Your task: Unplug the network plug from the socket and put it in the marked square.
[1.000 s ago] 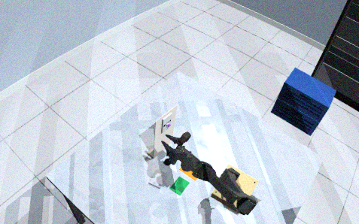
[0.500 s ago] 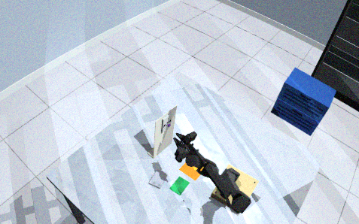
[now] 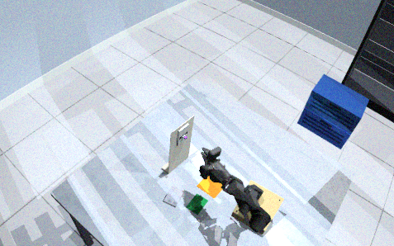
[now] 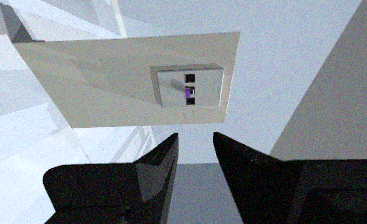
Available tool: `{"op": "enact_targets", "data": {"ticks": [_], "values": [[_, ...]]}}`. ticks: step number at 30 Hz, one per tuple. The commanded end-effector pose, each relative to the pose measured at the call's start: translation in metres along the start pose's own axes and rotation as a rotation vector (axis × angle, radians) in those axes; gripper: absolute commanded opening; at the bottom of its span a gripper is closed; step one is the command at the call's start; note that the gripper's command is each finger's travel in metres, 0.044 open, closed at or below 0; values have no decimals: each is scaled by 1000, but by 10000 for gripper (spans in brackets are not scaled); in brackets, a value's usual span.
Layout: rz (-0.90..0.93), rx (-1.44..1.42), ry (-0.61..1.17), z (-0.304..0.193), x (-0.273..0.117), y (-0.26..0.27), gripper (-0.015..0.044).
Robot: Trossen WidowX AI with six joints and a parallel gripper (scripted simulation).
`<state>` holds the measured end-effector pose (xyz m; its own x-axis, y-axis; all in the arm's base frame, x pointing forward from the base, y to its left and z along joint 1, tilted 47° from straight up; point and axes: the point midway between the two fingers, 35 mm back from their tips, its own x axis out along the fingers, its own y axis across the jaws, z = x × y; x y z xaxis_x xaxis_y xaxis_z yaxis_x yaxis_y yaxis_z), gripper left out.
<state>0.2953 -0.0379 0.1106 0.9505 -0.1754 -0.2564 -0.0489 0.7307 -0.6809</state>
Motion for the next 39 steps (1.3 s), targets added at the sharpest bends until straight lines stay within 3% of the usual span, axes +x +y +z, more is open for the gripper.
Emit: {"op": "enact_targets", "data": {"ticks": [1, 20, 39], "values": [[1, -12, 7, 0, 4, 1, 156], [-1, -12, 4, 12, 55, 1, 156], [-2, -12, 3, 20, 78, 0, 156]]}}
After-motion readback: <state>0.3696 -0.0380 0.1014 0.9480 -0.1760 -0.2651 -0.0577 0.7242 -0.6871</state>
